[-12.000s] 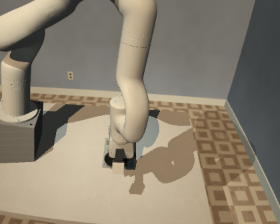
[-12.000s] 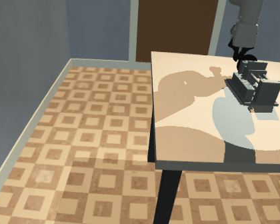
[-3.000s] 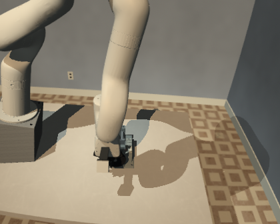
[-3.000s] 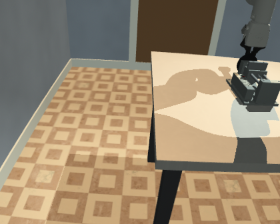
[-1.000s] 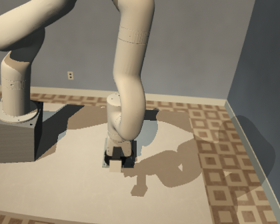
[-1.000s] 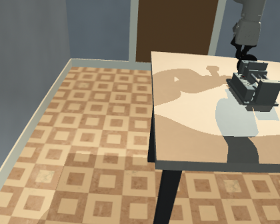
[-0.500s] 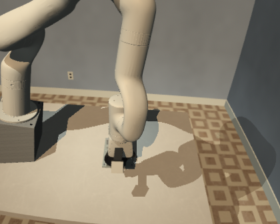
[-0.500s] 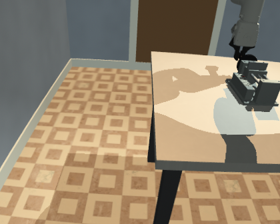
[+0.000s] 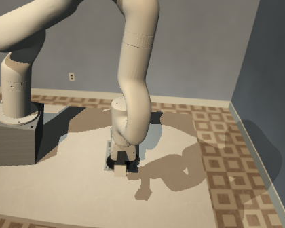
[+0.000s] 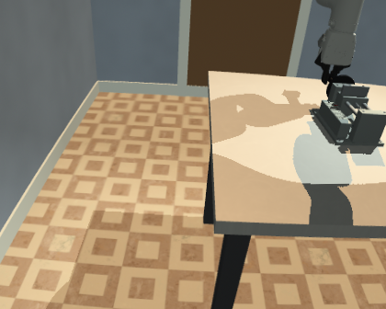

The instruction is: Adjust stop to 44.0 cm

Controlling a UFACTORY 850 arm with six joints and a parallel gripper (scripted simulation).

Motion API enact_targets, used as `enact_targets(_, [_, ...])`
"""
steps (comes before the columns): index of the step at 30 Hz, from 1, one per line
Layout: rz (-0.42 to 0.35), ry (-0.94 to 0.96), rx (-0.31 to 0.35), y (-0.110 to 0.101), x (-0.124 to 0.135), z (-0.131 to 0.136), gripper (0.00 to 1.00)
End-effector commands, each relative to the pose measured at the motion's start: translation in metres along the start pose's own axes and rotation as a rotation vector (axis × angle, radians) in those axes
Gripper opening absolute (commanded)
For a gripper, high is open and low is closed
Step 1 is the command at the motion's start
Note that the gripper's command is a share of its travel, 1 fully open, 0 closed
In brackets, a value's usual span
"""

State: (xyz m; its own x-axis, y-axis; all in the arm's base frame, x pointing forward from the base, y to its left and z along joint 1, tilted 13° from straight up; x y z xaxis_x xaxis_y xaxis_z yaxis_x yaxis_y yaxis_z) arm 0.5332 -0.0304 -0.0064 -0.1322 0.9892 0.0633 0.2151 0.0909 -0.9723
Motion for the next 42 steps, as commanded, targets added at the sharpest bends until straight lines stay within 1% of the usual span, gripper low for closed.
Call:
enact_targets(1, [0.001,0.000,0.000,0.0003,-0.0001,-0.0005,0.06])
enact_targets(30, [0.001,0.000,0.000,0.0007,-0.0001,-0.0008,0.06])
enact_targets(31, [0.001,0.000,0.000,0.0007,-0.0001,-0.0008,0.57])
enact_targets(42, [0.001,0.000,0.000,0.0007,-0.0001,-0.0008,0.57])
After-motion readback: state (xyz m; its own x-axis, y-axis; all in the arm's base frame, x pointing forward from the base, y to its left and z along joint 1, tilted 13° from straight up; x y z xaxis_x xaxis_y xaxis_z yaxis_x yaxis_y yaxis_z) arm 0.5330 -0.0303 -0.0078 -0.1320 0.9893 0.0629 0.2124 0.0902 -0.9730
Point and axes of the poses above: the point where the finger pads meet when closed, its own y axis out along the fingers, its own z axis across the jaws, x = y × z, the point moved 2 cm from there along -y, back along the fingers, and after that the axes turned 8 degrees about y, right-handed, at the moved point
